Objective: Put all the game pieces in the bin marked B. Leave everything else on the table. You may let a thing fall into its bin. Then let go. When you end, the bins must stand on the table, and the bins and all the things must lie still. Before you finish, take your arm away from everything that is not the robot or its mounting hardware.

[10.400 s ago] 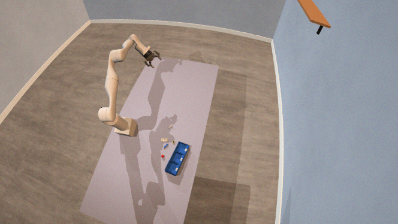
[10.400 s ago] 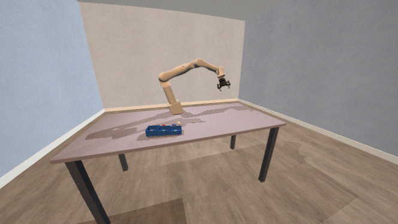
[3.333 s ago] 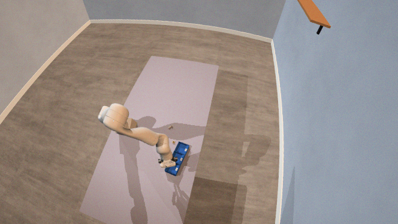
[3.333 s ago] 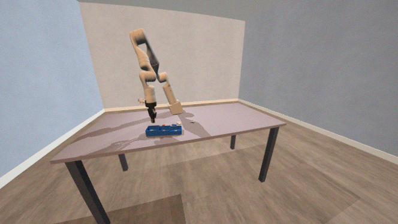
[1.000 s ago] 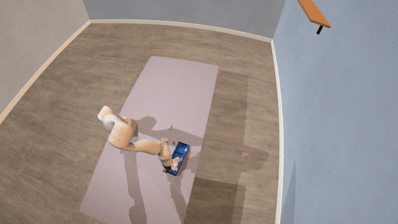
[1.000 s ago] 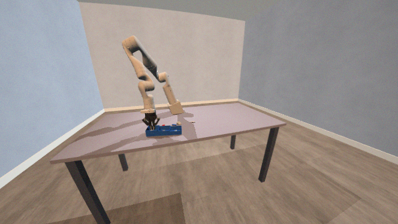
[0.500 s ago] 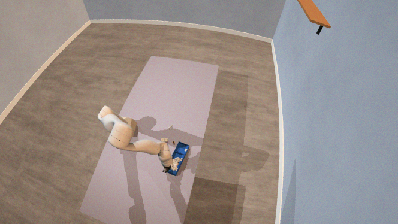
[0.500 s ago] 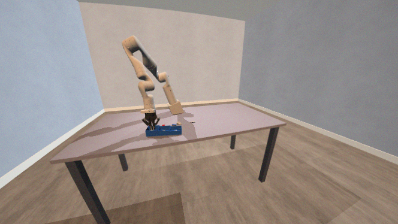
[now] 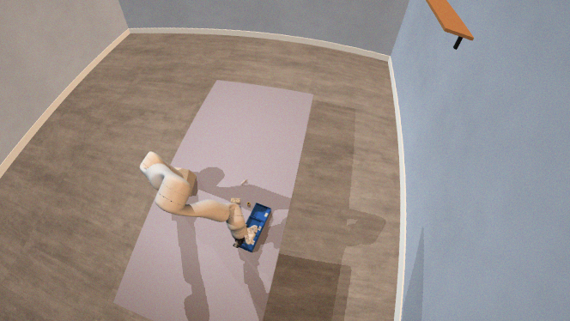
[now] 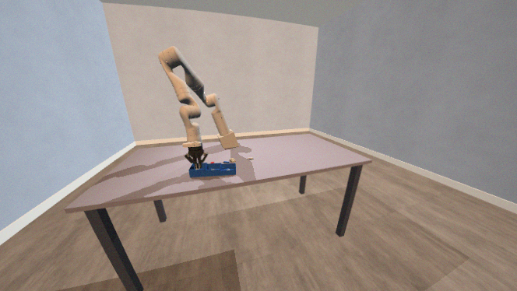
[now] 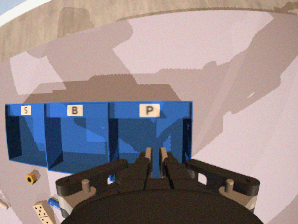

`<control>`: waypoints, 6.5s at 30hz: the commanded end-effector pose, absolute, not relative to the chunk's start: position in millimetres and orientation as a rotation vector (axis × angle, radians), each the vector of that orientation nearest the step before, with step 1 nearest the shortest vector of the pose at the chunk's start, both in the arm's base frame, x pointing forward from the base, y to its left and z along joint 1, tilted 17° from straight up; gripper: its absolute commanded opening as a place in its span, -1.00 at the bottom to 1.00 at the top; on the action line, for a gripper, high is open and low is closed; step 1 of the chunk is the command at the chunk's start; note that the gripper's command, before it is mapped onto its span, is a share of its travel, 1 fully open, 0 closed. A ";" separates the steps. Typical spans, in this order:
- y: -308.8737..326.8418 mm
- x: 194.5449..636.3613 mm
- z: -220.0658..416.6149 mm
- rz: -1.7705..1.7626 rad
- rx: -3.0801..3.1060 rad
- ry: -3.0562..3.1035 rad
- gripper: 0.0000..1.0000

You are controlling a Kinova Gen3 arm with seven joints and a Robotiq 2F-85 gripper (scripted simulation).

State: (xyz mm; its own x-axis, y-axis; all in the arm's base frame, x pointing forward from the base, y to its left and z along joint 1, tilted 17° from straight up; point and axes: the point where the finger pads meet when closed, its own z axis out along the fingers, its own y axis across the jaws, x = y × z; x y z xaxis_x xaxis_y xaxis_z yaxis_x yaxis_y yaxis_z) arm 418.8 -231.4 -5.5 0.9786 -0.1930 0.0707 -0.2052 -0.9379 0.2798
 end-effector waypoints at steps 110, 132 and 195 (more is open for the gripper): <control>-152.7 437.0 -28.2 0.063 2.836 -0.291 -0.82; -152.7 437.1 -28.2 0.063 2.836 -0.291 -0.82; -84.0 447.8 13.3 0.063 2.837 -0.291 -0.82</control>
